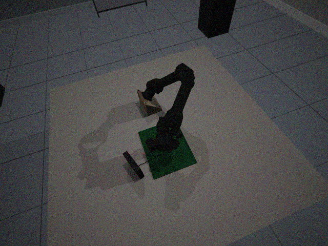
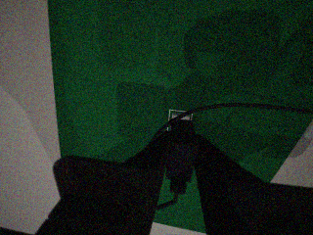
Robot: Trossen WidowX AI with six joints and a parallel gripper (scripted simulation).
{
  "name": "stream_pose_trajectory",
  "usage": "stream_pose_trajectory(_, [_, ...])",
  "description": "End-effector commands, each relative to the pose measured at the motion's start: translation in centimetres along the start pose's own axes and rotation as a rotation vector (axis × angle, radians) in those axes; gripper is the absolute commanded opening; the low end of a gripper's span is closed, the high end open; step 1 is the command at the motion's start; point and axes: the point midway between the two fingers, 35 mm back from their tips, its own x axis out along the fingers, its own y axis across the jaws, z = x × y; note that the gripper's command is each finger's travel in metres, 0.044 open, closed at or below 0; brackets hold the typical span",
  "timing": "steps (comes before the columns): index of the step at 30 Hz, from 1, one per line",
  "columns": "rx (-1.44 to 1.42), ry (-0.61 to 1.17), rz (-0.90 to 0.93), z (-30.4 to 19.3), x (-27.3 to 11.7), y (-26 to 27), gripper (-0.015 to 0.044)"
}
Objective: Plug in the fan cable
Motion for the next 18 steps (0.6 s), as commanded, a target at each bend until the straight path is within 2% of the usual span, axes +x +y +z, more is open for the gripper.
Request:
stream_pose_trajectory(1, [0.005,0.001,0.005,-0.03,0.40,0.10,0.0000])
stream_pose_trajectory(18, [0.005,0.001,0.005,-0.03,1.25,0.11,0.0000])
